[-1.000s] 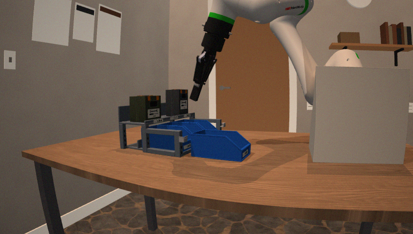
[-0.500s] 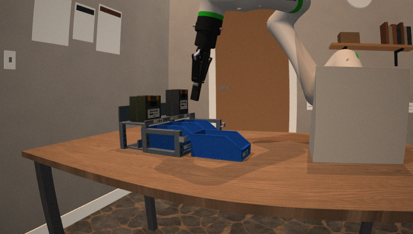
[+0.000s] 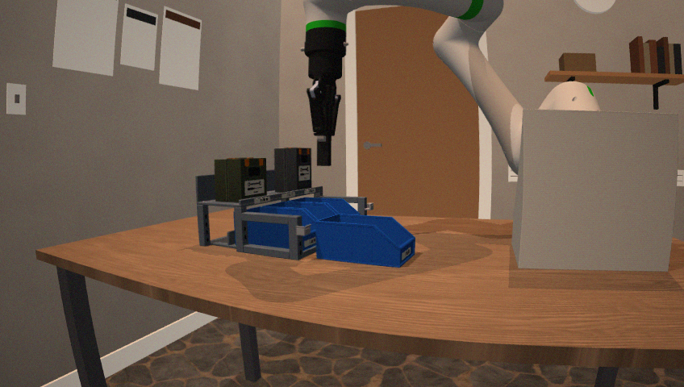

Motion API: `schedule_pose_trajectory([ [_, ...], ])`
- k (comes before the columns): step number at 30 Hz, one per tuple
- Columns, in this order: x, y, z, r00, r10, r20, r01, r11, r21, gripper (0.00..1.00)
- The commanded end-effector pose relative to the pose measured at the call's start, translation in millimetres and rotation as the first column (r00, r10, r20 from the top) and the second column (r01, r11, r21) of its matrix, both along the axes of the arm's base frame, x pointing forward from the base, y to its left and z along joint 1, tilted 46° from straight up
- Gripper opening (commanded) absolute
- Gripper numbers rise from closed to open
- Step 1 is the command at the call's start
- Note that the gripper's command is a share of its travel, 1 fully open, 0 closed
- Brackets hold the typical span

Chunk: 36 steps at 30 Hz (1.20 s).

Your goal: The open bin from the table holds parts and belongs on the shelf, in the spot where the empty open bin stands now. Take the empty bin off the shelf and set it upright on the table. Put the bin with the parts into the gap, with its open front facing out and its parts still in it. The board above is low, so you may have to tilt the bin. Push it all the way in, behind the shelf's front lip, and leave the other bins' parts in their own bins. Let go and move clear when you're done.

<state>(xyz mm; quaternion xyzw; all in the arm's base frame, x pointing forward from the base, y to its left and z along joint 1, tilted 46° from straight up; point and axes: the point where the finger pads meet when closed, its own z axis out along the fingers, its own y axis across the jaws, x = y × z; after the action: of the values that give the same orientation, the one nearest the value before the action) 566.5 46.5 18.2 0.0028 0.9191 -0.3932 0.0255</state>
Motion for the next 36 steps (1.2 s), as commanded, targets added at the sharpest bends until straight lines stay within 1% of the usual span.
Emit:
schedule_pose_trajectory([
  [1,1,1,1,1.000,-0.016,-0.015,0.016,1.000,0.004,0.10],
  [8,0,1,1,1.000,-0.018,-0.017,0.018,1.000,0.004,0.10],
  [12,-8,2,-2,1.000,-0.019,-0.015,0.019,1.000,0.005,0.10],
  [15,-24,4,-7,1.000,-0.021,-0.011,0.022,1.000,0.006,0.10],
  [18,-46,5,-13,1.000,-0.026,-0.006,0.026,1.000,0.007,0.10],
  [20,-46,5,-13,1.000,-0.026,-0.006,0.026,1.000,0.007,0.10],
  [25,-86,3,-24,0.999,-0.036,0.003,0.036,0.999,0.007,0.10],
  [28,-105,0,-29,0.999,-0.041,0.008,0.041,0.999,0.007,0.10],
  [31,-116,-2,-31,0.999,-0.044,0.011,0.044,0.999,0.006,0.10],
  [36,-119,-2,-32,0.999,-0.045,0.012,0.045,0.999,0.006,0.10],
])
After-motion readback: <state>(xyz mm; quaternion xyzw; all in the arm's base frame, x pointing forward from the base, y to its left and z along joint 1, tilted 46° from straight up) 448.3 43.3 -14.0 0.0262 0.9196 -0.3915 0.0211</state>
